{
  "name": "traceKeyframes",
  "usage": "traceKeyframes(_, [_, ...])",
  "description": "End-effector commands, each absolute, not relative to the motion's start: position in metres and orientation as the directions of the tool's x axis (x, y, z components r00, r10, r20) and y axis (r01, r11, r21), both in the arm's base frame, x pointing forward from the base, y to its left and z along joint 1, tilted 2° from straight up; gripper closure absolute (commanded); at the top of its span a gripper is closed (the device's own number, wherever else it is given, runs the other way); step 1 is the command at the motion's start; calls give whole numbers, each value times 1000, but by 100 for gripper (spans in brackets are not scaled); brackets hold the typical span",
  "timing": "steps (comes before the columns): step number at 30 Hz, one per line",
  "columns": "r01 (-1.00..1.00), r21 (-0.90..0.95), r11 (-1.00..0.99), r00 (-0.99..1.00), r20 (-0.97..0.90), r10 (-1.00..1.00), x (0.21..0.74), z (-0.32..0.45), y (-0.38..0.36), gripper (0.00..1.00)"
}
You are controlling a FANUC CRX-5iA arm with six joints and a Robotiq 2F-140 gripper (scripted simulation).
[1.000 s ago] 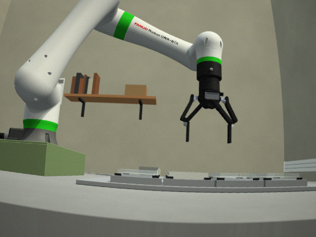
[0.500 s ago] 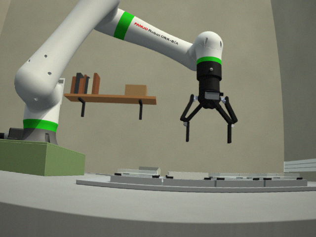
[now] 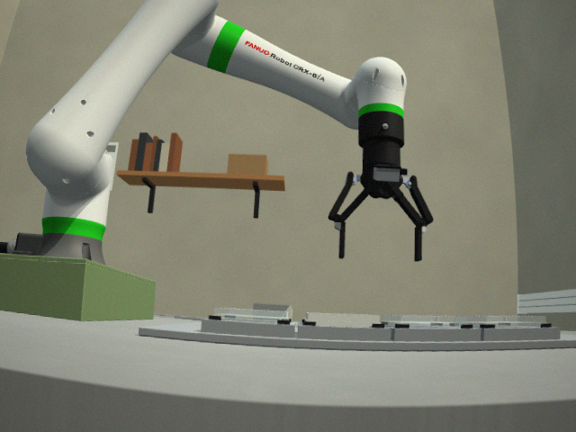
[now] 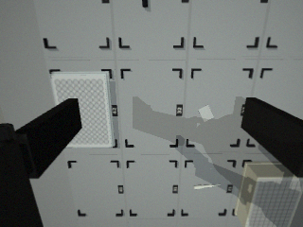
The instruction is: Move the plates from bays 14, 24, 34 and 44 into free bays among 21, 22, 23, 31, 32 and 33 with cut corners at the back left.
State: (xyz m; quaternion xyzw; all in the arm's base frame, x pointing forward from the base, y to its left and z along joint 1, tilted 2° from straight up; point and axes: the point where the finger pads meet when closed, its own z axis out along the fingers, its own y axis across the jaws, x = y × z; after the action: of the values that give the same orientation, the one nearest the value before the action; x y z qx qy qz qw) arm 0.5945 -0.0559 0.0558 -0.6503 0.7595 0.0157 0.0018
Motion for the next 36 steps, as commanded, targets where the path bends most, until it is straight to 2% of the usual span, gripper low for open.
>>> traceKeyframes(1, [-988,19,154,-154,-23,-988,595,57,-56,0])
traceKeyframes(11, [-988,19,154,-154,-23,-988,595,57,-56,0])
traceKeyframes(36, [-988,19,154,-154,-23,-988,581,55,-147,0])
